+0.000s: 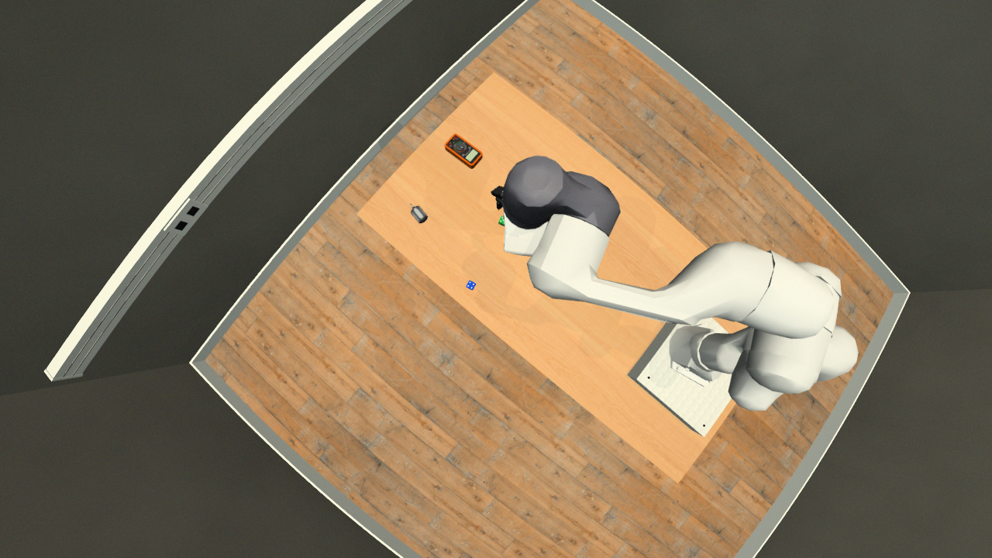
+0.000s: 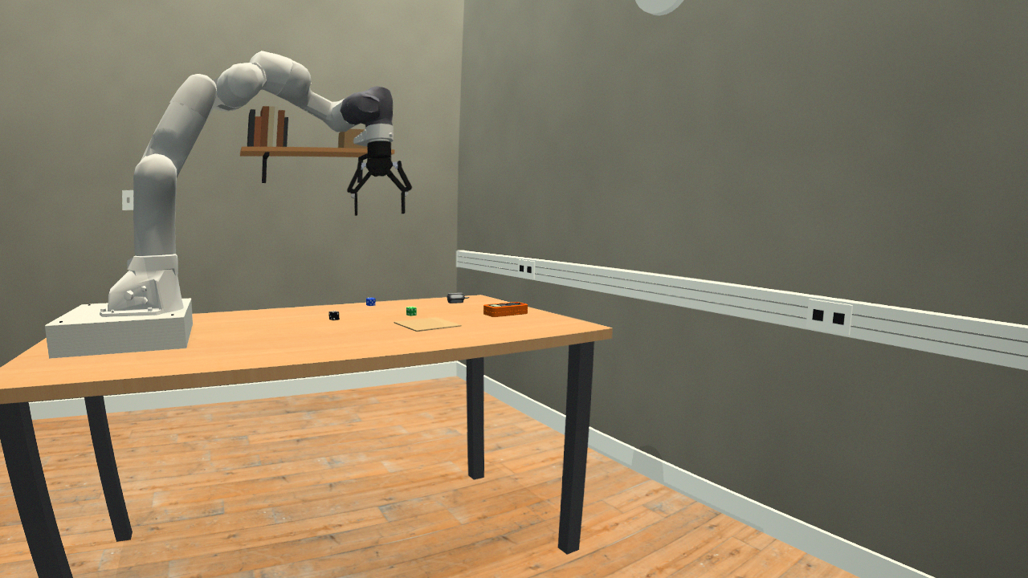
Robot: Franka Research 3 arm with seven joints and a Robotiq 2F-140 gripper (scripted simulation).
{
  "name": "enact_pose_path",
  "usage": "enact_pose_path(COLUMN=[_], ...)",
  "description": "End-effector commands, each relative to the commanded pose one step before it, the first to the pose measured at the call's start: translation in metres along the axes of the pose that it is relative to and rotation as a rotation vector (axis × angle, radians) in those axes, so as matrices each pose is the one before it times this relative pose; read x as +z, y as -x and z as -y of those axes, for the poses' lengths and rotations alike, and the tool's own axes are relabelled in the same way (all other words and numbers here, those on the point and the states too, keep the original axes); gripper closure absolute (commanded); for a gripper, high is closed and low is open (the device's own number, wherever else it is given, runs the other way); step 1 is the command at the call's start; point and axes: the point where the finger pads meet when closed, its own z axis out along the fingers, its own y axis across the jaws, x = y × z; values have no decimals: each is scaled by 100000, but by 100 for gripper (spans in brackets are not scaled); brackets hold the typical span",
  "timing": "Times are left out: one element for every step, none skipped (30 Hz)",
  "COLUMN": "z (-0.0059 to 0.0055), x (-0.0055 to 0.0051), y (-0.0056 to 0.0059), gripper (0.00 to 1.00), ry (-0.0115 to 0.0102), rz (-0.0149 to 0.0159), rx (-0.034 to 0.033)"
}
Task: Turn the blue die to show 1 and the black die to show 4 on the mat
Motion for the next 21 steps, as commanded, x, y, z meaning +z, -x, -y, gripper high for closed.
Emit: enact_pose_path(z=[-3547, -1556, 0, -1337, 0, 0, 0, -1061, -773, -506, -283, -115, -18, 0, 0, 0, 0, 0, 0, 0, 0], x=[3990, 2691, 0, 2588, 0, 0, 0, 2306, 1876, 1353, 812, 344, 55, 0, 0, 0, 0, 0, 0, 0, 0], y=[-204, 442, 0, 579, 0, 0, 0, 635, 595, 472, 301, 132, 21, 0, 0, 0, 0, 0, 0, 0, 0], gripper=[0, 0, 0, 0, 0, 0, 0, 0, 0, 0, 0, 0, 0, 0, 0, 0, 0, 0, 0, 0, 0], ry=[-158, -447, 0, -357, 0, 0, 0, -252, -156, -84, -38, -13, -2, 0, 0, 0, 0, 0, 0, 0, 0], rz=[-2534, -1337, 0, -1372, 0, 0, 0, -1282, -1078, -794, -482, -205, -33, 0, 0, 0, 0, 0, 0, 0, 0], rx=[-11169, -2884, 0, -2569, 0, 0, 0, -2132, -1631, -1121, -651, -271, -43, 0, 0, 0, 0, 0, 0, 0, 0])
